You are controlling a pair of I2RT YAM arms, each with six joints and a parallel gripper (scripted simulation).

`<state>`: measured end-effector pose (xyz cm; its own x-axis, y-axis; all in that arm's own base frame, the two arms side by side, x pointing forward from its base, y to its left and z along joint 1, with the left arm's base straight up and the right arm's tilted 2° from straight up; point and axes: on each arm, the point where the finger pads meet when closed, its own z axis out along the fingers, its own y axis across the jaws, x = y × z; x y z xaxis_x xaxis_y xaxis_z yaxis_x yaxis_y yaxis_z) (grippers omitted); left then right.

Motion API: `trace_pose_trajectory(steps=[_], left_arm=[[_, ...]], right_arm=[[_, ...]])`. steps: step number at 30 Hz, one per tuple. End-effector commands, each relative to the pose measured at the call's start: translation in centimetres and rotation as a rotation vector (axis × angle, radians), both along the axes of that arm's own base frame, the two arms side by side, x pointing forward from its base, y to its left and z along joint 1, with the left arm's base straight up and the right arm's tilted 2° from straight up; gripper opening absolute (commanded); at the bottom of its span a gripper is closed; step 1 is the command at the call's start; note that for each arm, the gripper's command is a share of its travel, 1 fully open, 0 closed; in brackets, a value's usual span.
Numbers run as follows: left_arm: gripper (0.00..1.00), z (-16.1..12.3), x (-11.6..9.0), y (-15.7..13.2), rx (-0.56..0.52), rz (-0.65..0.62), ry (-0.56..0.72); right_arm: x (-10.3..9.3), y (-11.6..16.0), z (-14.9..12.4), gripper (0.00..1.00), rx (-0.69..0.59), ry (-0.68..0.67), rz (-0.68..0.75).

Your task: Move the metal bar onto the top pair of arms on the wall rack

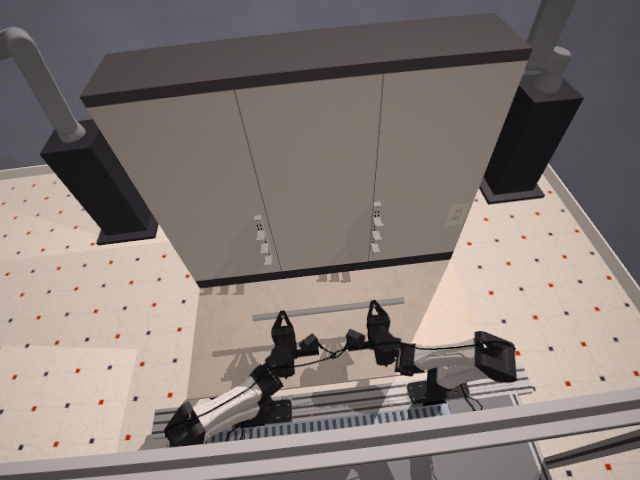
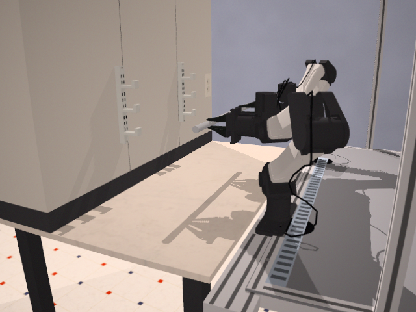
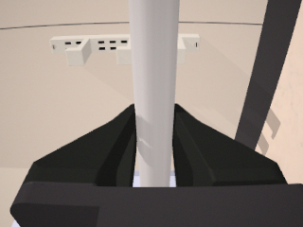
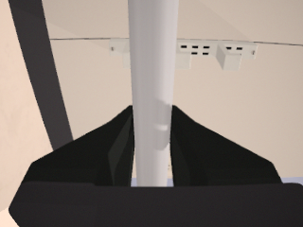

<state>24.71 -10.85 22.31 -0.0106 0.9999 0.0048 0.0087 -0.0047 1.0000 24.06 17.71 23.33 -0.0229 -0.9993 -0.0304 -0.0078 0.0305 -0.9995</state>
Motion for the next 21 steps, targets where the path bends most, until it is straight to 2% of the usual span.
trace_pose_trajectory(steps=[1,21], left_arm=[[0.0,0.68,-0.07,0.1,-0.012,0.002,-0.024],[0.0,0.6,0.07,0.1,-0.012,0.002,-0.024]], right_arm=[[-0.12,-0.42,-0.28,0.0,-0.002,-0.004,-0.005],[0.2,-0.42,-0.56,0.0,-0.002,-0.004,-0.005]])
